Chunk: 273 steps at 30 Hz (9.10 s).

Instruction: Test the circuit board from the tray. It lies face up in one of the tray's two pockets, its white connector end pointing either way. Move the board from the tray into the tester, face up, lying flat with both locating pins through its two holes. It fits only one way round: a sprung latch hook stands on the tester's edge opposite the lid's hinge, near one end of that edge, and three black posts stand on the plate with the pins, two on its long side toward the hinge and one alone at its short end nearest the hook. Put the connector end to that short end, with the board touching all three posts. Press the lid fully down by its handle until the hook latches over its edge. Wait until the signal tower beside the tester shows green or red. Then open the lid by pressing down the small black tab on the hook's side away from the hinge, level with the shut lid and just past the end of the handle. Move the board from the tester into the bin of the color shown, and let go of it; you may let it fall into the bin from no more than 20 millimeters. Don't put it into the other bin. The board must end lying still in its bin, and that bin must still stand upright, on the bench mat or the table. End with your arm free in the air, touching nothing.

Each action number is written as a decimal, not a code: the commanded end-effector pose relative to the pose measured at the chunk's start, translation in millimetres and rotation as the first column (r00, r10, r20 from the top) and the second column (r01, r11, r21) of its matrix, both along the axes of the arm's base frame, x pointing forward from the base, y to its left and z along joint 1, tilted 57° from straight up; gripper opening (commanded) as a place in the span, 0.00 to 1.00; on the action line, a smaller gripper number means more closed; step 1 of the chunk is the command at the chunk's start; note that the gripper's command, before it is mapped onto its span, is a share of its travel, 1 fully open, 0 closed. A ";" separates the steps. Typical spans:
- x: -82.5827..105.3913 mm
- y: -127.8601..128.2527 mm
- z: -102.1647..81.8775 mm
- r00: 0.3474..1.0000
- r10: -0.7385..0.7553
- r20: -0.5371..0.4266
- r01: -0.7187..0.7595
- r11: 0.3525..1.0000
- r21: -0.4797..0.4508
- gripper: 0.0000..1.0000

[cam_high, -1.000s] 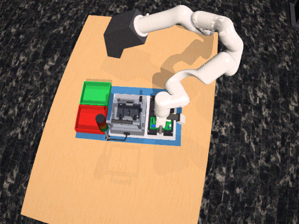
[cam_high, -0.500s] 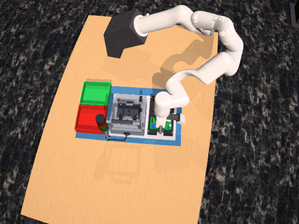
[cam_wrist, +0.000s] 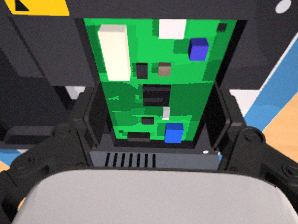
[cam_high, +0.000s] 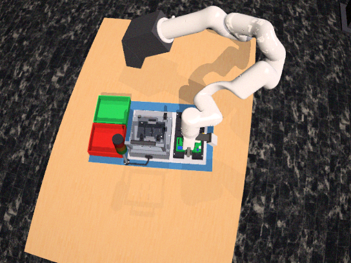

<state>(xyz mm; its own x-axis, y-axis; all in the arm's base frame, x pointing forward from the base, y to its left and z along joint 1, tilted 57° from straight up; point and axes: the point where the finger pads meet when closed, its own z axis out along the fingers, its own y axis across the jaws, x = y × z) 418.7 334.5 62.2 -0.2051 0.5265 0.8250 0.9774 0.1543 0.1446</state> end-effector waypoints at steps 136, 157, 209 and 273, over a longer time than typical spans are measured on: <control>5.9 -84.2 55.3 1.000 -0.002 0.002 0.002 1.000 0.000 0.79; 5.3 -96.0 39.8 1.000 -0.001 0.002 0.001 1.000 0.000 0.79; 0.9 -190.5 -83.8 1.000 -0.001 0.002 0.001 1.000 0.000 0.79; -1.4 -152.0 -109.6 1.000 -0.002 0.002 0.002 1.000 0.000 0.79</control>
<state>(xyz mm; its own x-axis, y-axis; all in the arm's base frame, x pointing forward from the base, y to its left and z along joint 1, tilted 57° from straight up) 416.2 183.3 -47.9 -0.2051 0.5259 0.8254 0.9774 0.1542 0.1446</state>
